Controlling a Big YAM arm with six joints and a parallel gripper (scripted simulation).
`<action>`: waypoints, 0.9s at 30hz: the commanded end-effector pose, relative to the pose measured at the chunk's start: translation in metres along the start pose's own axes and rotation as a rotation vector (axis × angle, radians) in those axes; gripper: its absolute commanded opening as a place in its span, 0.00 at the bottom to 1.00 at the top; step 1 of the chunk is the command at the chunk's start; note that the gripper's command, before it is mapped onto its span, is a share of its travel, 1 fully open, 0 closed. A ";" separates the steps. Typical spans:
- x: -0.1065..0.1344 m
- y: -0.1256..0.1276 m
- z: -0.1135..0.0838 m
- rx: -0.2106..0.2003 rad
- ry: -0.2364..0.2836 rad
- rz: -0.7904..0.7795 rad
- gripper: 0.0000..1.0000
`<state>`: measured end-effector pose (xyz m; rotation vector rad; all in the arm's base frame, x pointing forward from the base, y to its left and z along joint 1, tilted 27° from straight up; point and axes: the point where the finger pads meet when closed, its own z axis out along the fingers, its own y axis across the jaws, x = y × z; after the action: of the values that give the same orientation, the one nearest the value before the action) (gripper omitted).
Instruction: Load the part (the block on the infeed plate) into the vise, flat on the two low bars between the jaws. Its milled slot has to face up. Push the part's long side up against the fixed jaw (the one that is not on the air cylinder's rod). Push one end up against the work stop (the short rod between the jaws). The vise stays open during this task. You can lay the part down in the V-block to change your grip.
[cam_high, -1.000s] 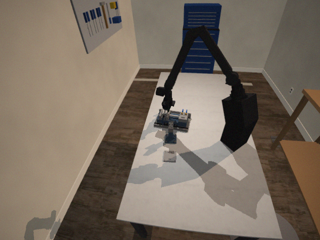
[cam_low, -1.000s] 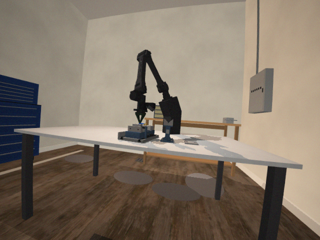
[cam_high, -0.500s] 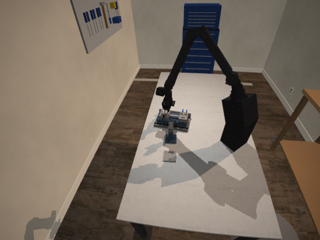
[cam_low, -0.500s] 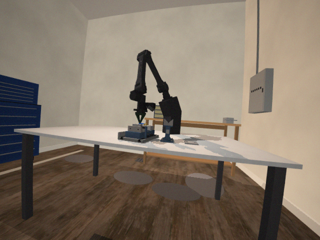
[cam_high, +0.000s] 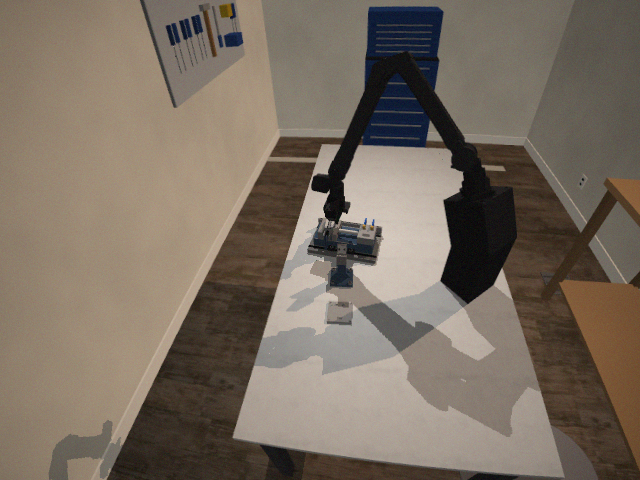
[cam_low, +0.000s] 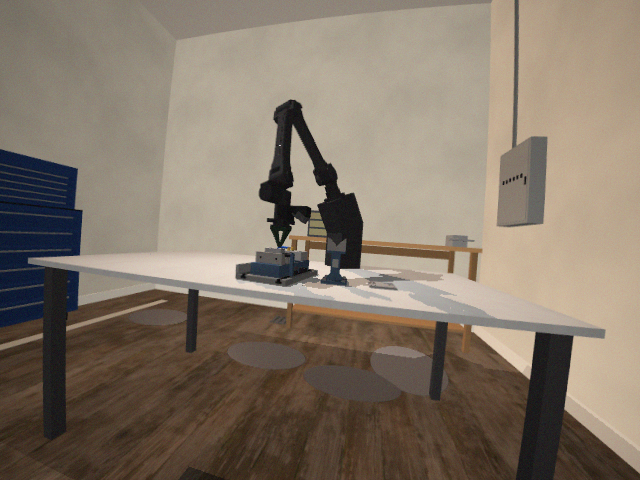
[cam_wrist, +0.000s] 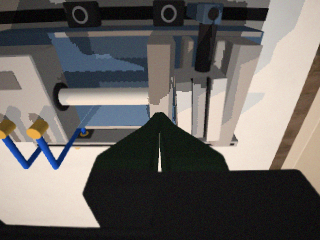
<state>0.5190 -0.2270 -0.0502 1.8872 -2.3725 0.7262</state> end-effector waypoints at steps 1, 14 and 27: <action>0.004 -0.010 0.008 0.016 0.002 0.000 0.00; 0.003 -0.008 0.012 0.012 0.001 -0.003 0.00; 0.004 -0.010 0.014 0.016 0.002 -0.001 0.00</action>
<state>0.5198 -0.2289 -0.0566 1.8873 -2.3718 0.7229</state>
